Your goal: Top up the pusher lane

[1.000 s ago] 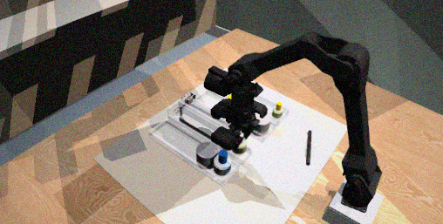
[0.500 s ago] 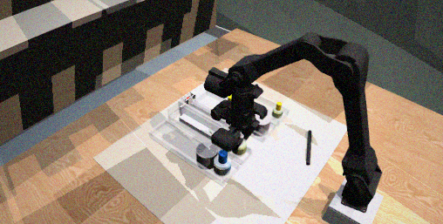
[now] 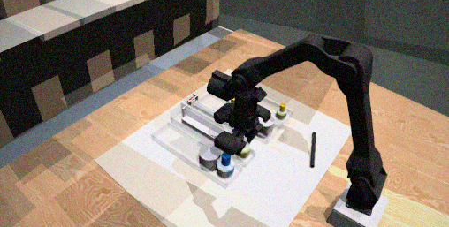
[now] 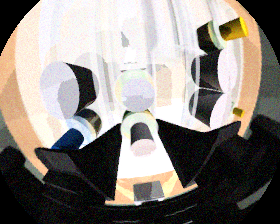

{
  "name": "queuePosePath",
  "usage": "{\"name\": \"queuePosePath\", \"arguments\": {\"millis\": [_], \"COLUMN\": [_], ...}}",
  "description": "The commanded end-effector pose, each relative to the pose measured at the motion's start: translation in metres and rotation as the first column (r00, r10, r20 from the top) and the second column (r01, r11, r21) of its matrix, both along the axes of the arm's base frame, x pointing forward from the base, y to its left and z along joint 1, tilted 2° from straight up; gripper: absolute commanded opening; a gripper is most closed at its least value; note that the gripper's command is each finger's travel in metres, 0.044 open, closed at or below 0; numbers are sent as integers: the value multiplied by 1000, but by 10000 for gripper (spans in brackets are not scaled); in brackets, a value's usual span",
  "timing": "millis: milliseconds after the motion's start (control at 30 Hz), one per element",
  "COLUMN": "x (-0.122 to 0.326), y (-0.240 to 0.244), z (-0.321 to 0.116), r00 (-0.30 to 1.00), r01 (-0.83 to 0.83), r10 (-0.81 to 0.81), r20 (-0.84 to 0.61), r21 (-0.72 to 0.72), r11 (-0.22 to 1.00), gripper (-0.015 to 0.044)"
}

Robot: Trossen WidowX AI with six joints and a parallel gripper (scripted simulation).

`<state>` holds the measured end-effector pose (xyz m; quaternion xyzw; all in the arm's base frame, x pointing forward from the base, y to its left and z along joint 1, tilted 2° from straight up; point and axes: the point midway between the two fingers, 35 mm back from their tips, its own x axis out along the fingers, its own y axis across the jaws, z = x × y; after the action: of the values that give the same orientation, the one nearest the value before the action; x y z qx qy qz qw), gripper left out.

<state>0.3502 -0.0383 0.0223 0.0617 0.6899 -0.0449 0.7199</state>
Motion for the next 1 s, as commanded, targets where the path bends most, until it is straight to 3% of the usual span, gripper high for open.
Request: {"name": "queuePosePath", "arguments": {"millis": [0, 967], "x": [6, 2], "y": [-1, 0], "z": [-1, -4], "r00": [1000, 1000], "r01": [-4, -4], "r10": [5, 5], "r20": [21, 21], "r21": [-4, -4], "r11": [1000, 1000], "gripper": [0, 0]}}
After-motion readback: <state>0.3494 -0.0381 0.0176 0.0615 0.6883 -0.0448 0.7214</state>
